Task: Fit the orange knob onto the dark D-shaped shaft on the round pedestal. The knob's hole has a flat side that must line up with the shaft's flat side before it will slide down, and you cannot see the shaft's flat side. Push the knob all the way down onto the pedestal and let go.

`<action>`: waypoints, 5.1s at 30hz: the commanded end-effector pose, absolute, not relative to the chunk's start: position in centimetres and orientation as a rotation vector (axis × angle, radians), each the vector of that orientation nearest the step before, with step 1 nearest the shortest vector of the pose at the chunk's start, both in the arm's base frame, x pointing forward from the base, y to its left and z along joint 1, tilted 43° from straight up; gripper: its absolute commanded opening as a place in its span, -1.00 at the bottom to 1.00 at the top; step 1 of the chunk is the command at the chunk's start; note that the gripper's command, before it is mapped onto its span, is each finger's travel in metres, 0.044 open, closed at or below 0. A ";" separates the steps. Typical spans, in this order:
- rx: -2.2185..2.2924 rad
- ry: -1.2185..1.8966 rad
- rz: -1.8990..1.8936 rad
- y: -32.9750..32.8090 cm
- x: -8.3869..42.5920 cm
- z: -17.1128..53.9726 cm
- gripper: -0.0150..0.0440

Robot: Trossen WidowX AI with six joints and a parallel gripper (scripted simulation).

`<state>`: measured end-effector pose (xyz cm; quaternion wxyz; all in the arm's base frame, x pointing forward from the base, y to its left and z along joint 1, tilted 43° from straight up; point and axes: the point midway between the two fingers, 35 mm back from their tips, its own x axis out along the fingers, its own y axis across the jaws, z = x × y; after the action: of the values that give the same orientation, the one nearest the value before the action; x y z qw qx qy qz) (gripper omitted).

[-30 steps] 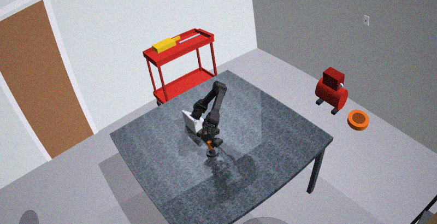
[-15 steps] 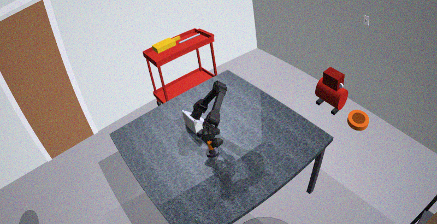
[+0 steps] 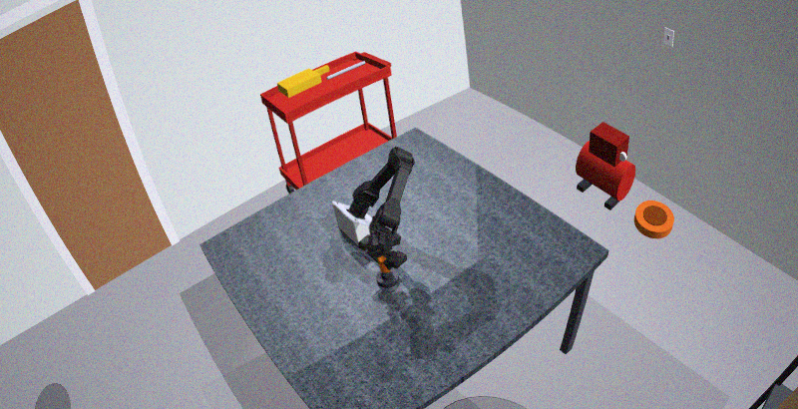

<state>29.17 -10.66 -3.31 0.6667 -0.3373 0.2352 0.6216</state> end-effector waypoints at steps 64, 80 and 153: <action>-0.934 0.386 1.474 -11.0 29.6 -3.1 -0.49; -0.934 0.386 1.474 -10.7 29.2 -3.3 -0.49; -1.100 0.234 1.535 -11.1 29.3 -3.1 -0.49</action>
<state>29.17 -10.70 -3.29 0.5823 -0.4663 0.1012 0.6582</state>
